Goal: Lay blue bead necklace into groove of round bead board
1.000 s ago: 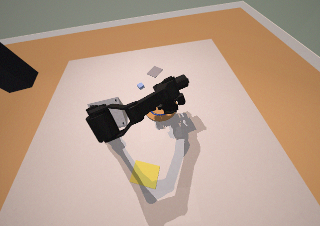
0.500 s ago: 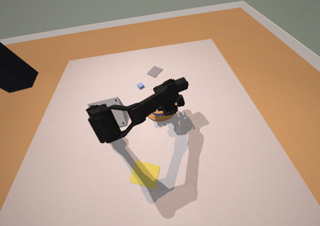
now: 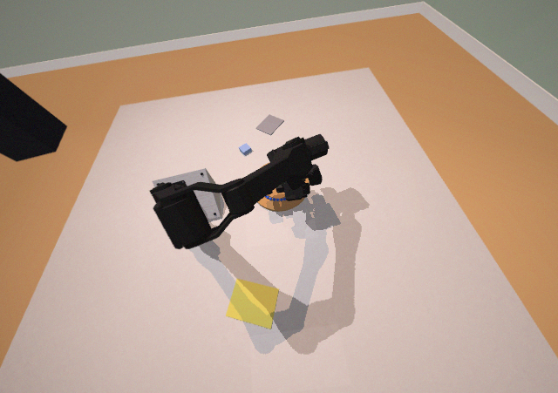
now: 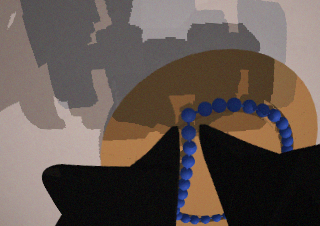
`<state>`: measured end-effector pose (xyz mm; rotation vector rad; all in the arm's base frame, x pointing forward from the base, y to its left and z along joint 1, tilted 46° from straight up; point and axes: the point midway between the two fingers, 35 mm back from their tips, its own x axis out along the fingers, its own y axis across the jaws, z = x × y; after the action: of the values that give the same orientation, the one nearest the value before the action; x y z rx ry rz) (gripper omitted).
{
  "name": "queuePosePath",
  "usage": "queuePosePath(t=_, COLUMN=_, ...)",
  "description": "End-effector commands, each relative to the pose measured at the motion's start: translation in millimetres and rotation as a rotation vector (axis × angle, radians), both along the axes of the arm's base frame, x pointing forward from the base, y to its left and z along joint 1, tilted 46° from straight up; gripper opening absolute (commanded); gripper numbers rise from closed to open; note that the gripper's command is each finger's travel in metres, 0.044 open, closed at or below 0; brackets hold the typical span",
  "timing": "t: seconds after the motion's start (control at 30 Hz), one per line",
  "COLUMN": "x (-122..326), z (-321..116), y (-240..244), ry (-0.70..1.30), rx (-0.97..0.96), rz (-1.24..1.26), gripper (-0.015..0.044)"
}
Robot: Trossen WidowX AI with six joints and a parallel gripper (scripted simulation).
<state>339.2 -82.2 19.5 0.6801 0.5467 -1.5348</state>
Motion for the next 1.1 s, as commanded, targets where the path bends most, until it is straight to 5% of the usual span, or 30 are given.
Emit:
queuePosePath(t=0.0, x=0.2, z=0.3, y=0.0, ry=-0.001, rx=0.000, rz=0.000, gripper=0.0000)
queuePosePath(t=1.07, x=-0.5, z=4.4, y=4.1, ry=0.006, rx=-0.004, rz=0.001, gripper=0.0000)
